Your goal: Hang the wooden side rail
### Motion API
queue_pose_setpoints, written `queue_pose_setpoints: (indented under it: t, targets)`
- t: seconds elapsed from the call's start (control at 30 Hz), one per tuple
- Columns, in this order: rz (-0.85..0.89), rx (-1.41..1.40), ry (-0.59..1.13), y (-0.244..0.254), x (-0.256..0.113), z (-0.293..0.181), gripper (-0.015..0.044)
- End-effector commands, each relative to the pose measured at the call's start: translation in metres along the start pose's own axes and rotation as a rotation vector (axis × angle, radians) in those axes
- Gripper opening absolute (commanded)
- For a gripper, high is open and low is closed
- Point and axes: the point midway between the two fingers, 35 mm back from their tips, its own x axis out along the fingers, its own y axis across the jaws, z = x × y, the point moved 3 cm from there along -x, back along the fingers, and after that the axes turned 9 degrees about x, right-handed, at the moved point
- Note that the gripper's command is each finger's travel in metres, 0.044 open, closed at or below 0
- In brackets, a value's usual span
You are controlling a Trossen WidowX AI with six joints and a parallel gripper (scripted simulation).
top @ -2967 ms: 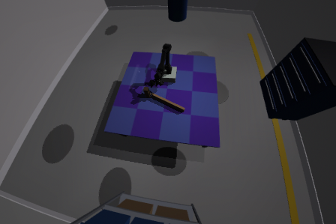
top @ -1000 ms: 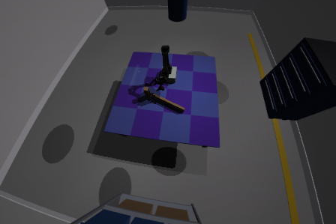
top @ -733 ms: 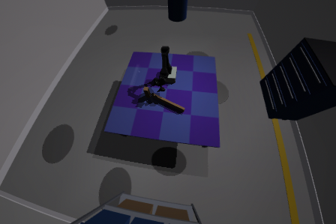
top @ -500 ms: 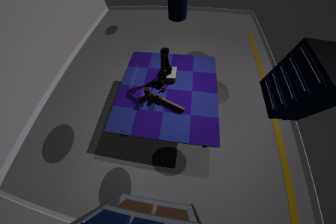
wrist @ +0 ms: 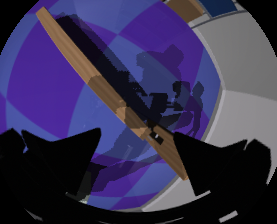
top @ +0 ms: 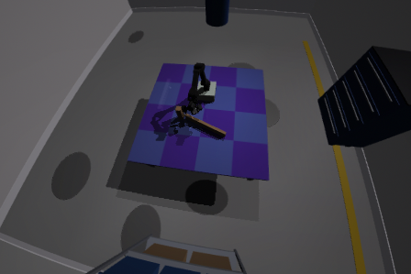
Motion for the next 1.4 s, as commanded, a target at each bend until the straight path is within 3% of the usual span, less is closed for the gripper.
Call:
queue_pose_setpoints:
  t: [0.0,0.57,0.73,1.37]
  targets:
    - [0.31,-0.707,-0.028,-0.015,-0.004,0.017,0.044]
    - [0.331,-0.753,-0.039,-0.016,-0.005,0.018,0.044]
    - [0.331,-0.753,-0.039,-0.005,0.027,0.015,0.044]
    - [0.331,-0.753,-0.039,0.003,0.053,0.014,0.044]
